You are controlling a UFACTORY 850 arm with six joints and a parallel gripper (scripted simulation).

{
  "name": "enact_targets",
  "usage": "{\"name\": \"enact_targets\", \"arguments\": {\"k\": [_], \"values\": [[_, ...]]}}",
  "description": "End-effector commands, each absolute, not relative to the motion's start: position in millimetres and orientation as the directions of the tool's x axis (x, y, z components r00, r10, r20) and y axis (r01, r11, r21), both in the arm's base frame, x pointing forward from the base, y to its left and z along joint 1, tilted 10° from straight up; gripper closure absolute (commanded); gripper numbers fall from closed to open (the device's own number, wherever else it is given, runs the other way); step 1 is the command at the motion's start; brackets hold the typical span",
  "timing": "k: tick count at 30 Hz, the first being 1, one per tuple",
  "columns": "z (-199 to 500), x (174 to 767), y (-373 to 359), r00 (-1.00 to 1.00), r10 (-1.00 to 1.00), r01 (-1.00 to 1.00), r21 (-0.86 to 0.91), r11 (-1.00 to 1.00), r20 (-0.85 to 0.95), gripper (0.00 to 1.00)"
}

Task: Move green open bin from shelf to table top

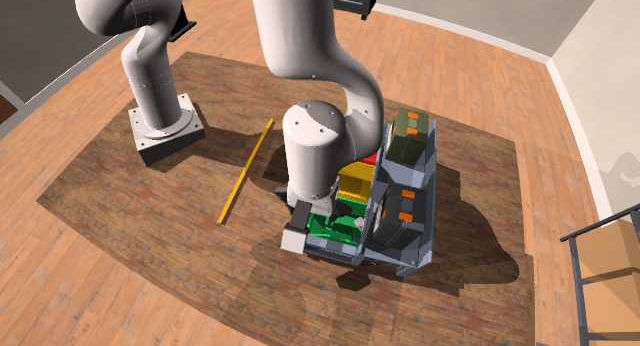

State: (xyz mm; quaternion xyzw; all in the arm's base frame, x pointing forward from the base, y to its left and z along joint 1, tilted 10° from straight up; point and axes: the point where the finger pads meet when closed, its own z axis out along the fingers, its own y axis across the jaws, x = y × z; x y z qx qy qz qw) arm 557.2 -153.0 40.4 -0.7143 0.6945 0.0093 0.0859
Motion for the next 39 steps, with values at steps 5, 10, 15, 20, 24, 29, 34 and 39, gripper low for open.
{"name": "enact_targets", "arguments": {"k": [5, 10, 15, 20, 24, 29, 34, 39], "values": [[31.9, 558.8, -152.0, 0.035, -0.991, -0.994, -0.111, -0.020, -0.132, 0.00], [31.9, 558.8, -152.0, 0.035, -0.991, -0.994, -0.111, -0.020, -0.132, 0.00], [31.9, 558.8, -152.0, 0.035, -0.991, -0.994, -0.111, -0.020, -0.132, 0.00], [26.3, 559.3, -151.2, 0.035, -0.991, -0.994, -0.111, -0.020, -0.132, 0.00], [26.3, 559.3, -151.2, 0.035, -0.991, -0.994, -0.111, -0.020, -0.132, 0.00], [26.3, 559.3, -151.2, 0.035, -0.991, -0.994, -0.111, -0.020, -0.132, 0.00], [26.6, 559.3, -151.3, 0.035, -0.991, -0.994, -0.111, -0.020, -0.132, 0.00], [27.2, 559.2, -151.4, 0.035, -0.991, -0.994, -0.111, -0.020, -0.132, 0.00]]}}
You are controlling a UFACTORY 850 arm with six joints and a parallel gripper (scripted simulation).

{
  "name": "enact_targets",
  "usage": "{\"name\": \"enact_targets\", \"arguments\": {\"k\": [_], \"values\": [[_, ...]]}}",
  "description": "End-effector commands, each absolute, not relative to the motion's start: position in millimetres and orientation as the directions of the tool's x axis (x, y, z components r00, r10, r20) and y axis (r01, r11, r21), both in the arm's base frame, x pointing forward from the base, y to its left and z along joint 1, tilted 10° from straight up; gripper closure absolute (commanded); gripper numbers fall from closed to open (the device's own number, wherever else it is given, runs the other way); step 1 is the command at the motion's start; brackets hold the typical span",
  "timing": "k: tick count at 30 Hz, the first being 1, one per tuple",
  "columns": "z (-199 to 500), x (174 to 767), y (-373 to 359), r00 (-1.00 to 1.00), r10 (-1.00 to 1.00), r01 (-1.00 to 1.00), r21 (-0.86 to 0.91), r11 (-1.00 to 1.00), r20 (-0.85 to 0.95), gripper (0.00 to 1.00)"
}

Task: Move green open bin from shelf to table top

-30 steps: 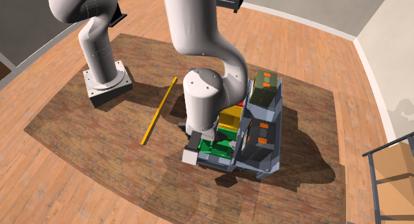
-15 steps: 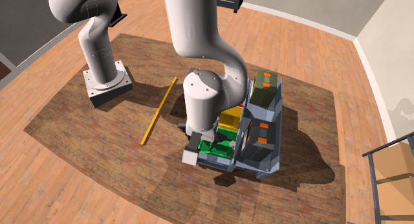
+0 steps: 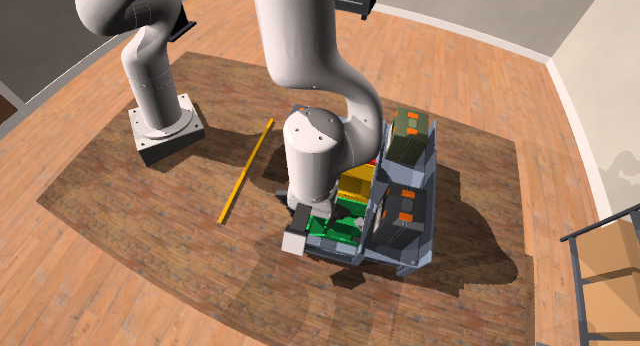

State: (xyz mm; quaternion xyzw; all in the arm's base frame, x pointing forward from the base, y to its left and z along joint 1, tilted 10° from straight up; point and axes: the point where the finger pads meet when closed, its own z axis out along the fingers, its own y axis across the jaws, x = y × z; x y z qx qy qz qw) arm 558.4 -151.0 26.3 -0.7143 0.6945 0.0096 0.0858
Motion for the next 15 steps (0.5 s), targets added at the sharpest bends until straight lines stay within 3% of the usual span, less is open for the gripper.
{"name": "enact_targets", "arguments": {"k": [1, 10, 11, 15], "values": [[27.2, 559.2, -151.4, 0.035, -0.991, -0.994, -0.111, -0.020, -0.132, 0.00], [27.2, 559.2, -151.4, 0.035, -0.991, -0.994, -0.111, -0.020, -0.132, 0.00], [27.2, 559.2, -151.4, 0.035, -0.991, -0.994, -0.111, -0.020, -0.132, 1.00], [27.2, 559.2, -151.4, 0.035, -0.991, -0.994, -0.111, -0.020, -0.132, 1.00]]}}
